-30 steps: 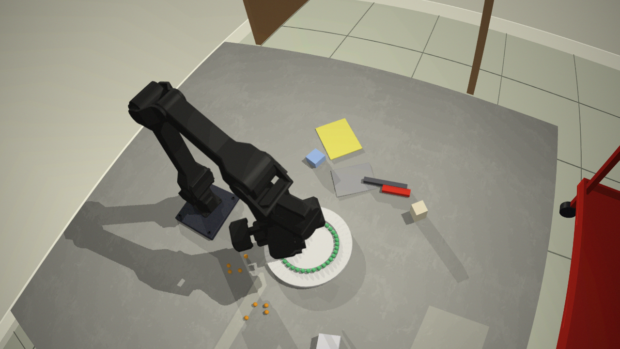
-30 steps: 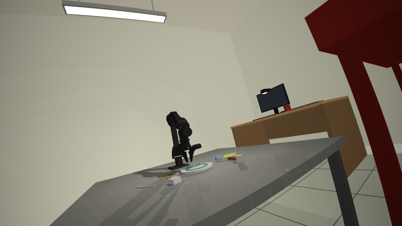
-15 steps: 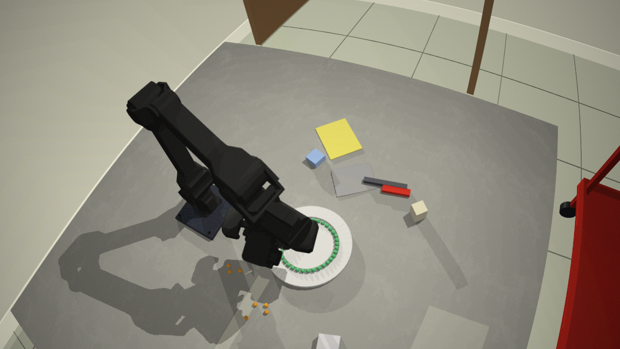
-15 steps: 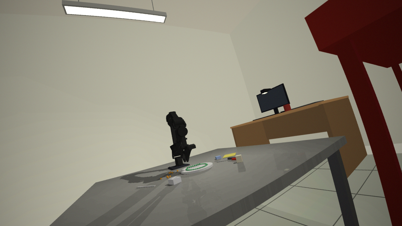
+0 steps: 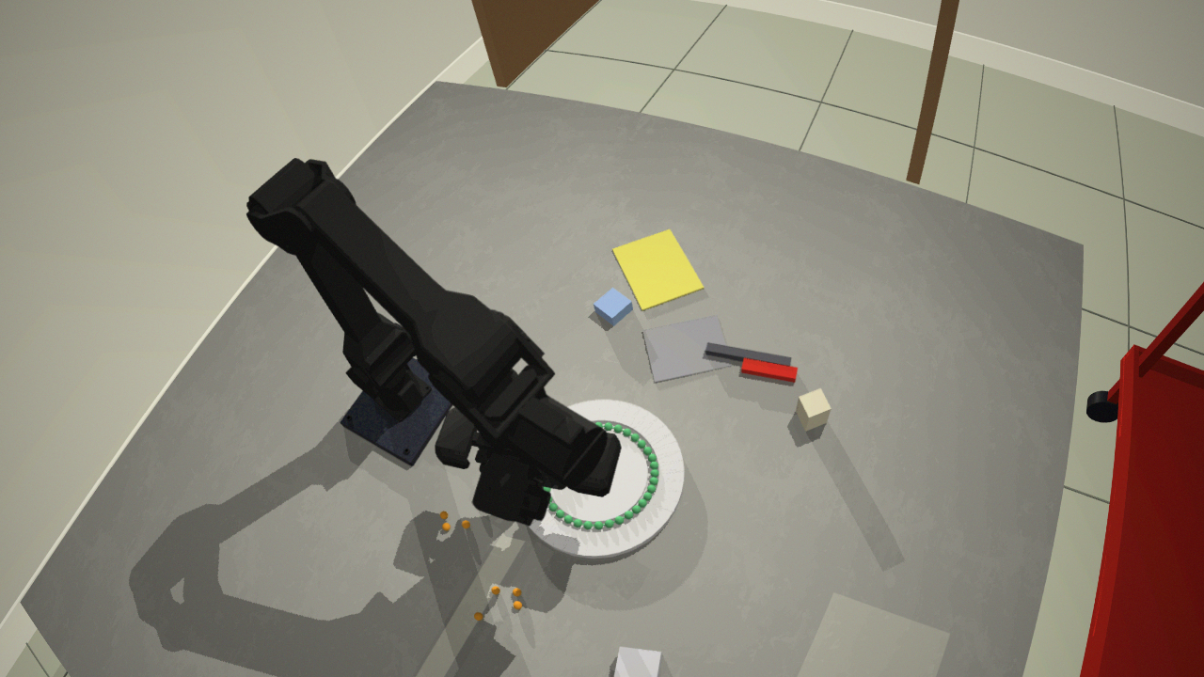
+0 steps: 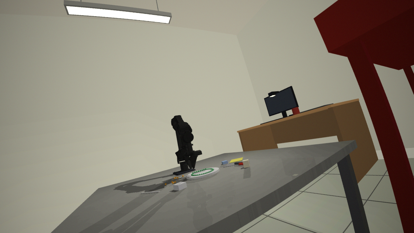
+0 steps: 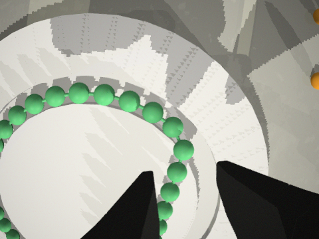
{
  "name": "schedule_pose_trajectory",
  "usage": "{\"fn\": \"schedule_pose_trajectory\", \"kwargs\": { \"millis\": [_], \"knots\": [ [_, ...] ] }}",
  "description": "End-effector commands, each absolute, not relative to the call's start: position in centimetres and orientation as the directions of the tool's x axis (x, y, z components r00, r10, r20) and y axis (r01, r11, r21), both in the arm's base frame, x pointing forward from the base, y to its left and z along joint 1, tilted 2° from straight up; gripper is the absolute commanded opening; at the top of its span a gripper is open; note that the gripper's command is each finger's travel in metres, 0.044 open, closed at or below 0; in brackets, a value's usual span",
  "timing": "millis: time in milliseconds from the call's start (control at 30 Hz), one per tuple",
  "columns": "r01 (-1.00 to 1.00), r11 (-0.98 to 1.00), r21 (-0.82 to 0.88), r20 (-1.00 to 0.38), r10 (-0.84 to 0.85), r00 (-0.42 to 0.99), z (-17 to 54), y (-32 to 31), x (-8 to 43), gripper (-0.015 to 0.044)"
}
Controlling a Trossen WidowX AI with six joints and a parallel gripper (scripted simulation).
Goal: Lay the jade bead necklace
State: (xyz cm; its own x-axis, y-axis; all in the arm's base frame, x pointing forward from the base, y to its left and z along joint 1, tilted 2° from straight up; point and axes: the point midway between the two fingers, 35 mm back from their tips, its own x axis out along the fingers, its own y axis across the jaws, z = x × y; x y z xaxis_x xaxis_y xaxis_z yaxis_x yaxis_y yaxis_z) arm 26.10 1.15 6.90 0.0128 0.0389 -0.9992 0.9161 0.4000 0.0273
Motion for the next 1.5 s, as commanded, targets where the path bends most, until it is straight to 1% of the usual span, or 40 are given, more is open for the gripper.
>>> {"fn": "schedule_pose_trajectory", "kwargs": {
  "millis": [0, 633, 767, 800, 1467],
  "knots": [
    [0.917, 0.398, 0.022, -0.999, 0.038, 0.007, 6.2, 1.2, 26.0, 0.0120],
    [0.920, 0.392, 0.014, -0.999, 0.036, 0.000, 4.0, 1.2, 25.9, 0.0120],
    [0.917, 0.398, 0.019, -0.999, 0.039, 0.004, 4.3, 1.2, 25.9, 0.0015],
    [0.917, 0.398, 0.019, -0.999, 0.039, 0.004, 4.3, 1.2, 25.9, 0.0000],
    [0.917, 0.398, 0.019, -0.999, 0.039, 0.004, 4.3, 1.2, 25.9, 0.0000]
  ]
}}
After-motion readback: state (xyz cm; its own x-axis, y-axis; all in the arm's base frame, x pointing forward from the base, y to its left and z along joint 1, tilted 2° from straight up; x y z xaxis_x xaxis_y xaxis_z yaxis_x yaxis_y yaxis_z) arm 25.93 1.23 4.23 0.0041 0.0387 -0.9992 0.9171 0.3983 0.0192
